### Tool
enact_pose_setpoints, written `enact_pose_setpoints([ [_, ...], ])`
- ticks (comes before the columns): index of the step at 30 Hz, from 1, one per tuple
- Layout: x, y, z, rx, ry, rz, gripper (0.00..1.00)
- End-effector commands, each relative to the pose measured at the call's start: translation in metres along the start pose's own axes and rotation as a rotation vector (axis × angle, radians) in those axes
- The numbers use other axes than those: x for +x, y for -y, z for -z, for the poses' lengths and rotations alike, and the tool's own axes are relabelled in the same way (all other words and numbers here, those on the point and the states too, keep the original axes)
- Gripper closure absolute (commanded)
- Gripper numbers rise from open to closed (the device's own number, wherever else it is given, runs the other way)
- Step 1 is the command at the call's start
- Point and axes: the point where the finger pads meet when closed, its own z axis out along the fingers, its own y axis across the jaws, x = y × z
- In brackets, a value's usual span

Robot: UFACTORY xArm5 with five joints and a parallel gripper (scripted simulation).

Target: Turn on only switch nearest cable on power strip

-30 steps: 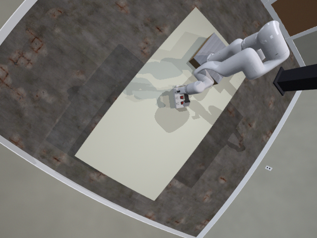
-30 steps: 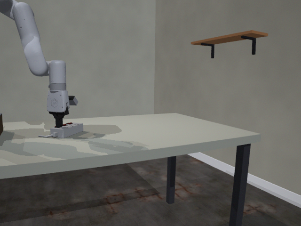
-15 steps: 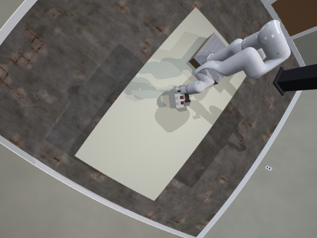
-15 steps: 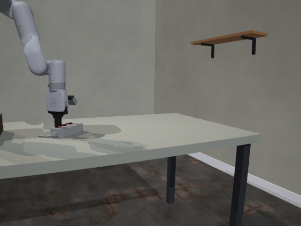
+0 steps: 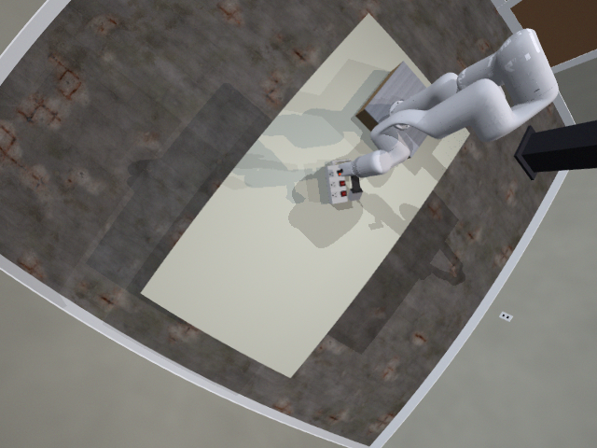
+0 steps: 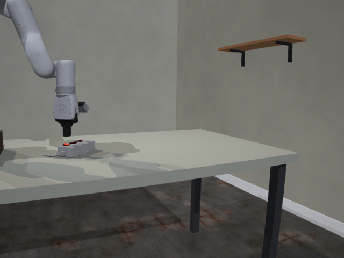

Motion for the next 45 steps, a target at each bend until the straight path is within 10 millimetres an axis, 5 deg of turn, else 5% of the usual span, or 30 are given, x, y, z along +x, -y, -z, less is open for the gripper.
enact_pose_setpoints([
  [1,0.001,-0.001,0.004,-0.002,-0.002,0.0,1.0],
  [17,0.001,-0.001,0.004,-0.002,-0.002,0.0,1.0],
  [18,0.001,-0.001,0.004,-0.002,-0.002,0.0,0.0],
  [26,0.0,-0.001,0.013,-0.002,-0.001,0.0,0.0],
  [38,0.001,-0.001,0.076,-0.002,-0.002,0.0,0.0],
  [45,0.001,0.0,0.096,-0.002,-0.002,0.0,0.0],
])
